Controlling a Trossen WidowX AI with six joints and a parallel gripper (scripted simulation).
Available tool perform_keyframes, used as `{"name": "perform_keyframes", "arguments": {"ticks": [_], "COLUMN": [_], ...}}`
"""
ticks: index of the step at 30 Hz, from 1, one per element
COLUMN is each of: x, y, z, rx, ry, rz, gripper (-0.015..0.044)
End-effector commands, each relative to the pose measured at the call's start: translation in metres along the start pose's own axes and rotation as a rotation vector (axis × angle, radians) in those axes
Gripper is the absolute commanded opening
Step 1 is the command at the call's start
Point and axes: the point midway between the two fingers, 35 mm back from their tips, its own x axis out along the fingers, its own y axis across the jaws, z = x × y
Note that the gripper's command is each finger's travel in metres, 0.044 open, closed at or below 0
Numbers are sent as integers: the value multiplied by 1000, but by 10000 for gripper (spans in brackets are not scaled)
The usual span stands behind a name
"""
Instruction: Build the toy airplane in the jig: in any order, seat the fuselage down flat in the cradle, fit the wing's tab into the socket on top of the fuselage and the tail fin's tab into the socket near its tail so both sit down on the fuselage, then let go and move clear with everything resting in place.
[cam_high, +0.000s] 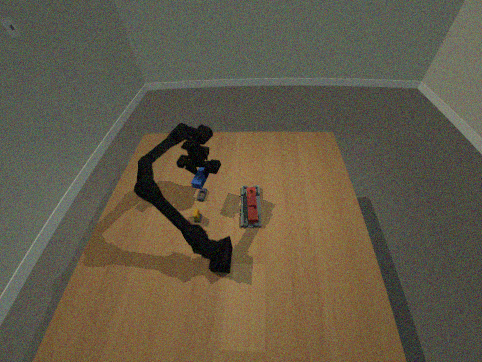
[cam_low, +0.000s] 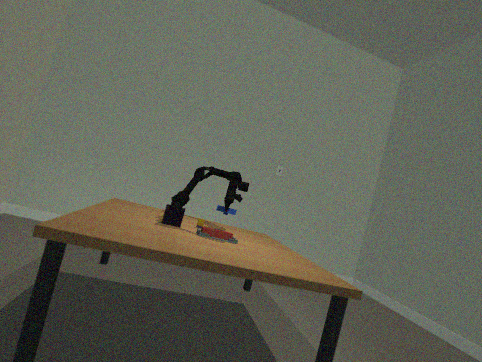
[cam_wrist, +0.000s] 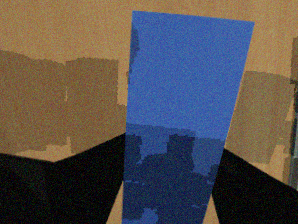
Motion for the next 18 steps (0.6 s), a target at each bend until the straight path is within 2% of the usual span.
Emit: {"name": "perform_keyframes", "arguments": {"ticks": [1, 18], "x": [1, 7], "y": [-12, -63], "z": [2, 6], "rx": [61, 313], "ry": [1, -4], "rz": [-8, -22], "gripper": [0, 0]}}
